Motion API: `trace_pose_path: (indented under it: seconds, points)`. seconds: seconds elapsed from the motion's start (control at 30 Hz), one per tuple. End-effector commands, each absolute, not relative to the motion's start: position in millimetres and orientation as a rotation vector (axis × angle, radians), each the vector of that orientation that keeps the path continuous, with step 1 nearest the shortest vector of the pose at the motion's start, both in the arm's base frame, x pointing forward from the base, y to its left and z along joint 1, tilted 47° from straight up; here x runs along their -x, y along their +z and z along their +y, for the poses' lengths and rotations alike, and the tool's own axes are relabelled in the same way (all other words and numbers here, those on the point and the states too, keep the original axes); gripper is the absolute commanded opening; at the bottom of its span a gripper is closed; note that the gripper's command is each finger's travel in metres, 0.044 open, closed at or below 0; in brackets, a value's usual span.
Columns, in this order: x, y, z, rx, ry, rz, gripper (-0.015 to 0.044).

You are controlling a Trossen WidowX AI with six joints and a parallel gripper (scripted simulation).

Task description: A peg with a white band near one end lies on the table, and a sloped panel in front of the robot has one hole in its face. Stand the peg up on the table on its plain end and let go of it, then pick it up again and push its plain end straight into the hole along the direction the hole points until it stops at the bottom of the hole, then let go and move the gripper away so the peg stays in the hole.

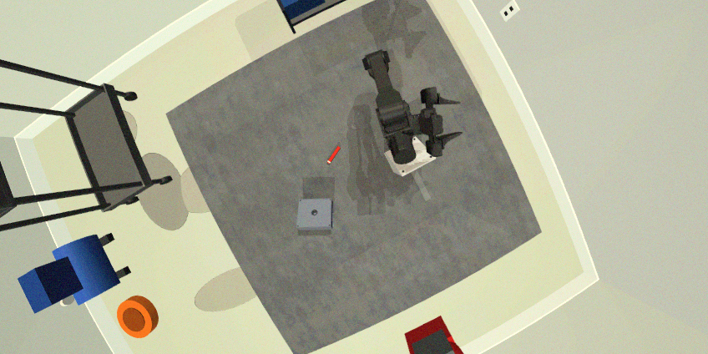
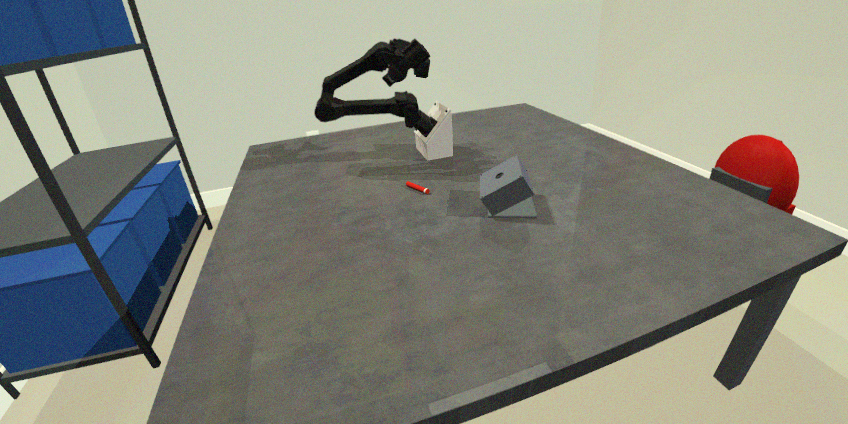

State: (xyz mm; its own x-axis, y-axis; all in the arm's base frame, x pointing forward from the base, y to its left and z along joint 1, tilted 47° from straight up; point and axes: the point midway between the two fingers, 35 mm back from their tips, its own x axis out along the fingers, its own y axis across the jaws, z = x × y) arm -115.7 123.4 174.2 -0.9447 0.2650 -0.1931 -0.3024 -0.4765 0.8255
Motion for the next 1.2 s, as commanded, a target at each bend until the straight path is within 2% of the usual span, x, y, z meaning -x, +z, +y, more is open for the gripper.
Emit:
trace_pose_path:
  seconds: [0.0, 0.03, 0.63, 1.17]
  points:
    - [115, 174, 124, 0.06, 2.442, 1.38, 0.0426]
    - [114, 172, 125, 0.073, 2.428, 1.383, 0.044]
    - [31, 115, 154, 0.462, 1.831, 1.49, 0.044]
    - [-70, 80, 136, 0.685, 1.226, 1.574, 0.044]
